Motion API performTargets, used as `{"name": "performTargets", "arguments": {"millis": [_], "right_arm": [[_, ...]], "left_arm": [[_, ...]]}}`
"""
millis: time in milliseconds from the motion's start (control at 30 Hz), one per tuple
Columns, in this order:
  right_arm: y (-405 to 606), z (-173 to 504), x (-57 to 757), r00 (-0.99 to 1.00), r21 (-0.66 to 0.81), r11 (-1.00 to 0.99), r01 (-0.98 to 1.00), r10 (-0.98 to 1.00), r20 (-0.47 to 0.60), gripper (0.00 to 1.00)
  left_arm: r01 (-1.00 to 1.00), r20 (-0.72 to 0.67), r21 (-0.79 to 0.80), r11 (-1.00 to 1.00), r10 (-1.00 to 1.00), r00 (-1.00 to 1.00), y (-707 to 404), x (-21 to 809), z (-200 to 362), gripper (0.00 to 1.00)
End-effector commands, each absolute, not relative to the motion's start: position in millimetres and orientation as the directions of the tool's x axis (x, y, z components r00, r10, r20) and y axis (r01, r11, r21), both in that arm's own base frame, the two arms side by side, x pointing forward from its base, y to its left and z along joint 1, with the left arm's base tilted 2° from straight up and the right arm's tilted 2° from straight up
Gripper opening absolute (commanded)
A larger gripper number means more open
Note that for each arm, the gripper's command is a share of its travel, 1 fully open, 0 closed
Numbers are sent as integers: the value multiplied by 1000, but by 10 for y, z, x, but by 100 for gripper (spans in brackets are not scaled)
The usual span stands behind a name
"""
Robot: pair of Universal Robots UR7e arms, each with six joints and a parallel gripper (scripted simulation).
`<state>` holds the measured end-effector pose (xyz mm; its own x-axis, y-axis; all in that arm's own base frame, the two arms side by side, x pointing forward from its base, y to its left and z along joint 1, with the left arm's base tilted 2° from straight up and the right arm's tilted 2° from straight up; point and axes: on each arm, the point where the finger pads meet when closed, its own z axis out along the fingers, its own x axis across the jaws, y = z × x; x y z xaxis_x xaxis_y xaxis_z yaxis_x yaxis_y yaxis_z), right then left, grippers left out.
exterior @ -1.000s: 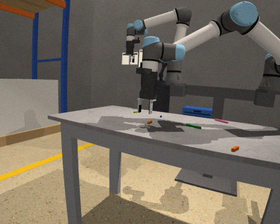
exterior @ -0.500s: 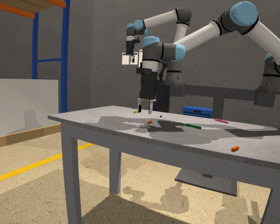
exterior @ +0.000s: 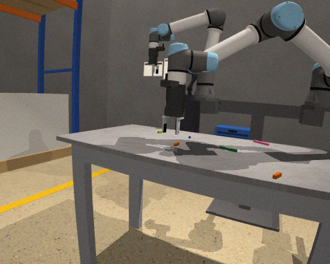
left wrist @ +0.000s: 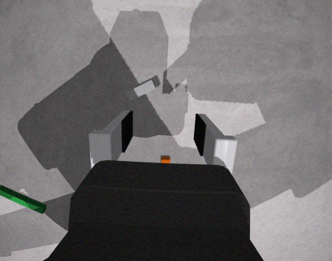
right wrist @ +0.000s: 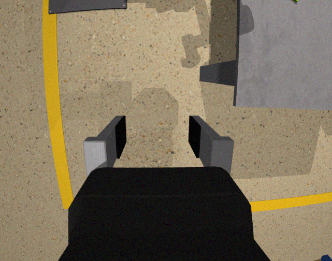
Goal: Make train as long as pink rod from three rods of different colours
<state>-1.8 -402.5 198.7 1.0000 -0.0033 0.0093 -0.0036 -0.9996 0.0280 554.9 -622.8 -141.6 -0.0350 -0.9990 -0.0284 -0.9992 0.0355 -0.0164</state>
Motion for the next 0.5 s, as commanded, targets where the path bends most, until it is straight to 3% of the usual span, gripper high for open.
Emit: {"name": "performTargets", "arguments": {"millis": [0, 467], "right_arm": [[-4031, 1992, -17, 1000, 30, -1000, -4, -3, 10, 100], [-4031, 1992, -17, 1000, 30, -1000, -4, -3, 10, 100]], "left_arm": [[-999, -25, -18, 35, -999, -35, -6239, 5555, -1399, 100], [-998, -26, -18, 53, -998, -53, -6259, 5540, -1400, 100]]}}
